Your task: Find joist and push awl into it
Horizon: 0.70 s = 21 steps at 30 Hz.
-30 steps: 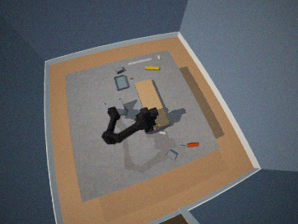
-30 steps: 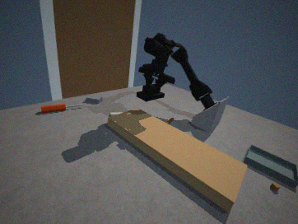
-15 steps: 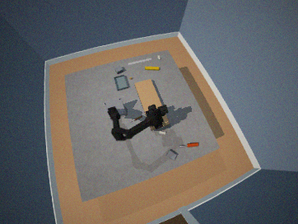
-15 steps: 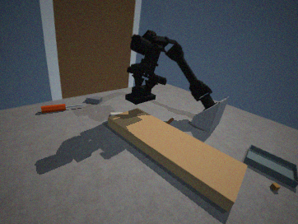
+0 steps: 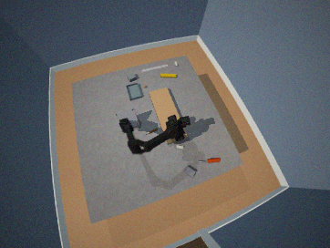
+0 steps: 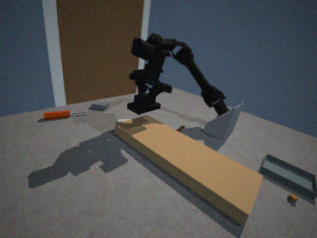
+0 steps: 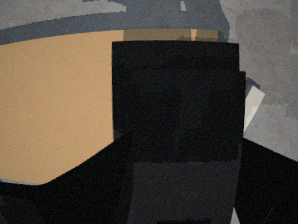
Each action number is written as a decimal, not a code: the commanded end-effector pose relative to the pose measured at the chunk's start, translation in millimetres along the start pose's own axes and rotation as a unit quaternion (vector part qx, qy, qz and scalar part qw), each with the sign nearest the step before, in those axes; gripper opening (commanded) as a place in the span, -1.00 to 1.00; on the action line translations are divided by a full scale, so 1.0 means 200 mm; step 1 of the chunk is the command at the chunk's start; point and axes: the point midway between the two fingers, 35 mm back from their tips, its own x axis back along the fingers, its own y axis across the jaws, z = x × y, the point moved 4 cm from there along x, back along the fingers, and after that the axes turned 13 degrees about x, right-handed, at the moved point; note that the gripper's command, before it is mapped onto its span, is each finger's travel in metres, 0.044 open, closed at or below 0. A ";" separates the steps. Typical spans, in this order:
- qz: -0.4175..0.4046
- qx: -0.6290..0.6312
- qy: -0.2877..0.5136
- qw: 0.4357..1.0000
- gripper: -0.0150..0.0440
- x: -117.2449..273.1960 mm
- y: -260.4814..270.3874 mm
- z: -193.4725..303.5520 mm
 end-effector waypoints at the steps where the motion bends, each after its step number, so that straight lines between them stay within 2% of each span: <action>1: -0.003 0.003 -0.002 1.000 -0.49 -0.02 0.01 0.00; 21: -0.003 0.003 -0.002 1.000 -0.49 -0.16 0.02 0.04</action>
